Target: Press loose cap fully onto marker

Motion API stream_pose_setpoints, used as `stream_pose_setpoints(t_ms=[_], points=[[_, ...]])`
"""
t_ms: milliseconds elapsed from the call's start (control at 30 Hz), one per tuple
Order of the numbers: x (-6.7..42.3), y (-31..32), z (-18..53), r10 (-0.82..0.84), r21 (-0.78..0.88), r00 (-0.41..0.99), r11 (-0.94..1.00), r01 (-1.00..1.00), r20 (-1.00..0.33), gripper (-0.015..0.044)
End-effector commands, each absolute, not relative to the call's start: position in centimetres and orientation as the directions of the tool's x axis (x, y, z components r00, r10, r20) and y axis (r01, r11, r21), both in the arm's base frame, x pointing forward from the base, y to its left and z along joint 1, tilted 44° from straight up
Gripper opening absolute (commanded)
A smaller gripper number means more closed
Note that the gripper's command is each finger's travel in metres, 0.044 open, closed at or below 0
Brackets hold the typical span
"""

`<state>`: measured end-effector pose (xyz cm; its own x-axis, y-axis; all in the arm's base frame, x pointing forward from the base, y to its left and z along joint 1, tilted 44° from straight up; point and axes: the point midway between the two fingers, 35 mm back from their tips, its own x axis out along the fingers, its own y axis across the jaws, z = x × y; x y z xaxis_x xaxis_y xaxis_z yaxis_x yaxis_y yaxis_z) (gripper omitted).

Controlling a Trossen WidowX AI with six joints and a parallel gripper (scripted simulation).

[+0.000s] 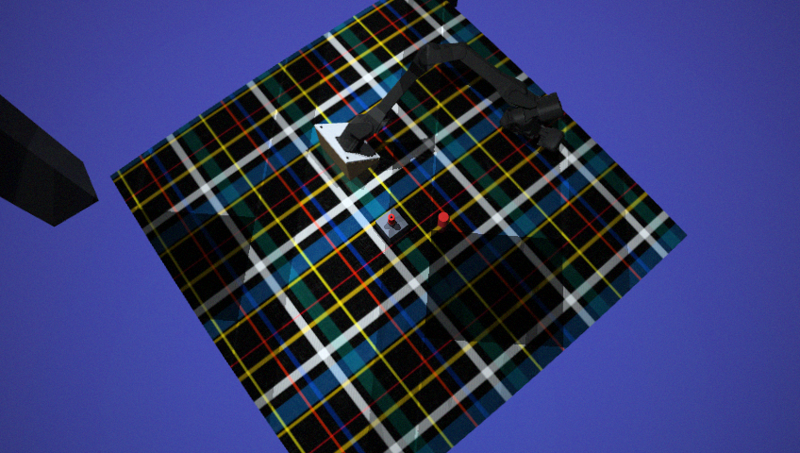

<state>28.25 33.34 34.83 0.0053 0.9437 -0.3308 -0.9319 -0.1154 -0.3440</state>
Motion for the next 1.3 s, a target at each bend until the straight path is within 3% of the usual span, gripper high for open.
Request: stream_pose_setpoints(t_ms=[0,333,633,1267], points=[[32.2,29.5,29.8,0.891,-0.177,0.076,-0.005,-0.984,-0.448,0.0252],[36.6,18.6,19.4,0.75,0.226,0.072,0.288,-0.931,-0.657,0.0252],[34.7,7.4,12.1,0.689,0.576,-0.073,0.538,-0.615,-0.721,0.0252],[33.8,8.8,8.8,0.691,0.598,-0.085,0.549,-0.584,-0.718,0.0252]])
